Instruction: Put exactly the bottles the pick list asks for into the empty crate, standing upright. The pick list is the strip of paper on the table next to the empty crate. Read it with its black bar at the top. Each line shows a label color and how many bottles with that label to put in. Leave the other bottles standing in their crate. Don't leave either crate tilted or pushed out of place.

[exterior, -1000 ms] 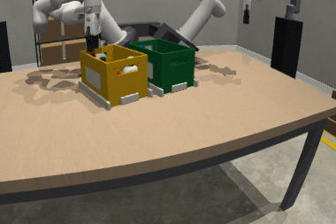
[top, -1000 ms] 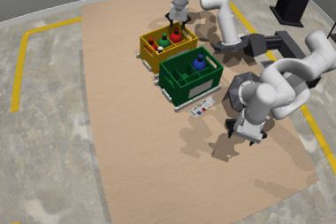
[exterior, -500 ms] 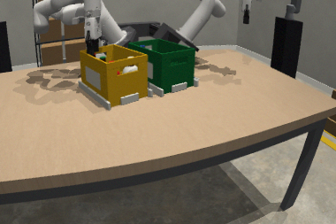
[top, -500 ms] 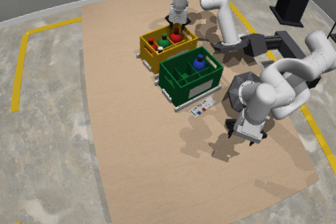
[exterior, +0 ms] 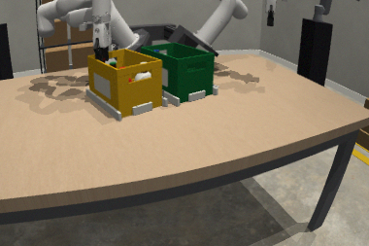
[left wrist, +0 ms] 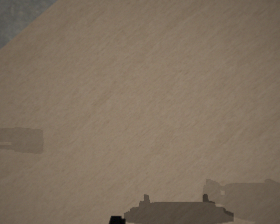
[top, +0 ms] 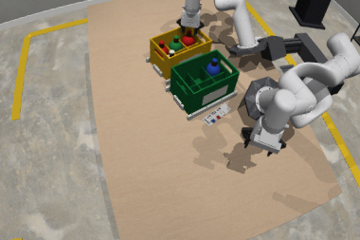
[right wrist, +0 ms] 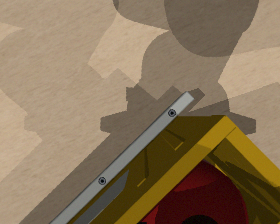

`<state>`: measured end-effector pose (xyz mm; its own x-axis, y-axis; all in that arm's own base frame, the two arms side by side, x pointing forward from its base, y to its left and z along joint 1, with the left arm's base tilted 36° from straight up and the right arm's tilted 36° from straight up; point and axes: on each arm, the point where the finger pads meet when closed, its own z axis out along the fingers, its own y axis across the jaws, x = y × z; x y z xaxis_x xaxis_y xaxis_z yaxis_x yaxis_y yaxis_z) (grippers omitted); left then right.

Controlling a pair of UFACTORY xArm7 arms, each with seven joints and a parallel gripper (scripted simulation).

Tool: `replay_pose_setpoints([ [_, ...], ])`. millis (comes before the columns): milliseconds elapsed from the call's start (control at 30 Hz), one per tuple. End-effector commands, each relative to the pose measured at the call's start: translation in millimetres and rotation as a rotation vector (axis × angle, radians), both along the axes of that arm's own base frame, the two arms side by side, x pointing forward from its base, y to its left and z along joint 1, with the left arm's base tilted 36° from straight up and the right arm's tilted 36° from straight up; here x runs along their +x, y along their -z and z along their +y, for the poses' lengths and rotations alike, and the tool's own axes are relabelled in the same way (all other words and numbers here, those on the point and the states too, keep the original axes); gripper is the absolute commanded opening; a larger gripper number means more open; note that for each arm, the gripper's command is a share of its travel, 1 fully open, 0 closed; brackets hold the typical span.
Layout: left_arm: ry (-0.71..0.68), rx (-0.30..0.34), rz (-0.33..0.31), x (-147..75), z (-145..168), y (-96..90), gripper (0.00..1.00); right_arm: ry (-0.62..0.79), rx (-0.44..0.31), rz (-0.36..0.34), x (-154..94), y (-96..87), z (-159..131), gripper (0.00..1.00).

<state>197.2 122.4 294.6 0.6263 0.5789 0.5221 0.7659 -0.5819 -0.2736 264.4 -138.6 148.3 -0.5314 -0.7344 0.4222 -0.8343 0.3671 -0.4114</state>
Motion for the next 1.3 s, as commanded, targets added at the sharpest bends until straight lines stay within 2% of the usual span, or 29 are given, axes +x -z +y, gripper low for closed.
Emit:
replay_pose_setpoints([
  [0,0.001,0.001,-0.003,0.5,-0.3,-1.3,1.00,-0.001,-0.001,-0.002,1.3,3.7,-2.9,0.65],
  [500,0.001,0.001,-0.003,0.5,-0.3,-1.3,1.00,-0.001,-0.001,-0.002,1.6,5.3,-4.0,0.65],
  [533,0.001,0.001,-0.003,0.5,-0.3,-1.3,1.00,-0.001,-0.001,-0.002,1.1,2.7,-2.2,0.00],
  [1267,0.001,0.001,-0.003,0.5,-0.3,-1.3,1.00,-0.001,-0.001,-0.002,1.0,2.7,-2.2,0.00],
])
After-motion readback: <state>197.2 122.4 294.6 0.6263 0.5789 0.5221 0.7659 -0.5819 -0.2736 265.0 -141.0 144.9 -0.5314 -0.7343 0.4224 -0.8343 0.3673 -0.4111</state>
